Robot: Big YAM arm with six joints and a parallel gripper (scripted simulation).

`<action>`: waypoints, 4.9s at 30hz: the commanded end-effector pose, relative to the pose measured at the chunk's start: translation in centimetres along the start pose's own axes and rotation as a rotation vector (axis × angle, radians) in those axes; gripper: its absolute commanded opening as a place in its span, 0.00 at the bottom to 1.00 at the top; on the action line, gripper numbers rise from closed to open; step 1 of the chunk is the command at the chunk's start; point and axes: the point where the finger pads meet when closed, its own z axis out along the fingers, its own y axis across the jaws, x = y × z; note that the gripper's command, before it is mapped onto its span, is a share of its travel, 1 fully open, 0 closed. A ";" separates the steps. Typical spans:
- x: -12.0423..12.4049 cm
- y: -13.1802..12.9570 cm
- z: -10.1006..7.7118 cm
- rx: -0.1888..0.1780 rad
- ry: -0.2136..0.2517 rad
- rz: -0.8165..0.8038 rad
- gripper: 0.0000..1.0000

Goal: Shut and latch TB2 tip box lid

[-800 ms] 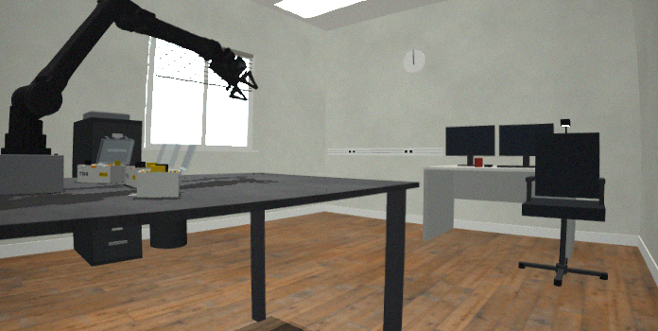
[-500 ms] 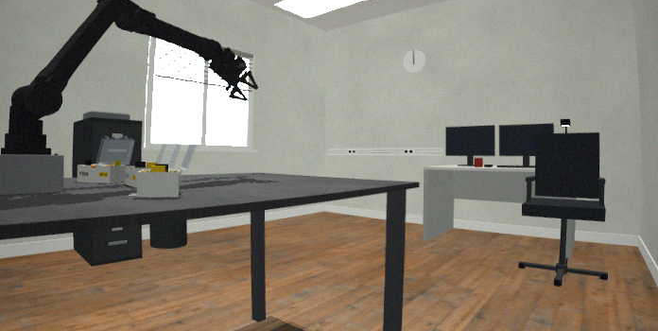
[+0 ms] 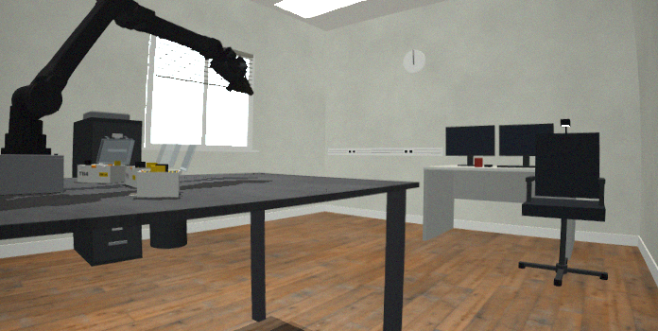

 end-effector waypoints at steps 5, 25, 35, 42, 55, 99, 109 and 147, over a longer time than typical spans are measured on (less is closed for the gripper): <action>-4.1 -7.1 -3.9 0.034 -0.055 -0.013 0.00; -0.5 -13.9 -3.7 0.066 0.027 -0.173 0.00; 4.0 -15.9 -2.2 0.065 0.098 -0.266 0.00; 6.4 -18.5 -2.5 0.067 0.161 -0.351 0.00; 9.4 -22.6 -3.1 0.070 0.180 -0.407 0.00; 24.3 -33.2 -7.4 -0.028 0.443 -0.811 0.00; 28.1 -35.3 -8.8 -0.041 0.463 -0.863 0.00; 42.8 -38.2 -14.3 -0.235 0.622 -1.147 0.00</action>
